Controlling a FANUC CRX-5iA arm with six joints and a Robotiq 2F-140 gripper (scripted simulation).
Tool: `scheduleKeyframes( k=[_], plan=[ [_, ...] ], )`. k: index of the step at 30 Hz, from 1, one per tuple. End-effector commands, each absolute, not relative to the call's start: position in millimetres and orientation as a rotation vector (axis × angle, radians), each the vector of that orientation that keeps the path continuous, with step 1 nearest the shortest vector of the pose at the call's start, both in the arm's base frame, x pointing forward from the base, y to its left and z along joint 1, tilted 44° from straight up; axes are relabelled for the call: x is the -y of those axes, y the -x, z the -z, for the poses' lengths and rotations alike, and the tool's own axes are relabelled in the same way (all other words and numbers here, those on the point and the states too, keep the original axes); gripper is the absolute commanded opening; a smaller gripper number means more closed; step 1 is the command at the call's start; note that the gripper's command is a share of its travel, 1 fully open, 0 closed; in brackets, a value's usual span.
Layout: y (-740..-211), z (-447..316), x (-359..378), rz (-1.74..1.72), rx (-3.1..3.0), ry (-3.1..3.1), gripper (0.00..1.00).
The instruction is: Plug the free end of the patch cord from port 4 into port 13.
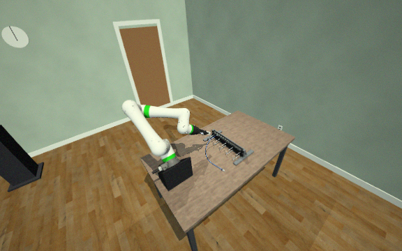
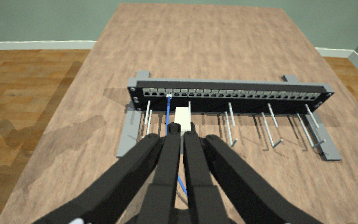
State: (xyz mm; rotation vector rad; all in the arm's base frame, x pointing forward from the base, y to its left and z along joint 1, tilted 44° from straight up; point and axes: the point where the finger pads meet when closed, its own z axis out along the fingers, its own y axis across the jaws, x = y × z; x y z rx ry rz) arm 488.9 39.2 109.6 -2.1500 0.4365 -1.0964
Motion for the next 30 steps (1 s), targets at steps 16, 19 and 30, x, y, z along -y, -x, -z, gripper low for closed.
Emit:
scheduleKeyframes(
  k=[16,19,30],
  plan=[
    [-490,-61,10,1.099,-0.432,2.146,0.0],
    [-490,-60,11,1.099,-0.432,2.146,0.0],
    [-504,-53,4,1.099,-0.432,2.145,0.0]
  ],
)
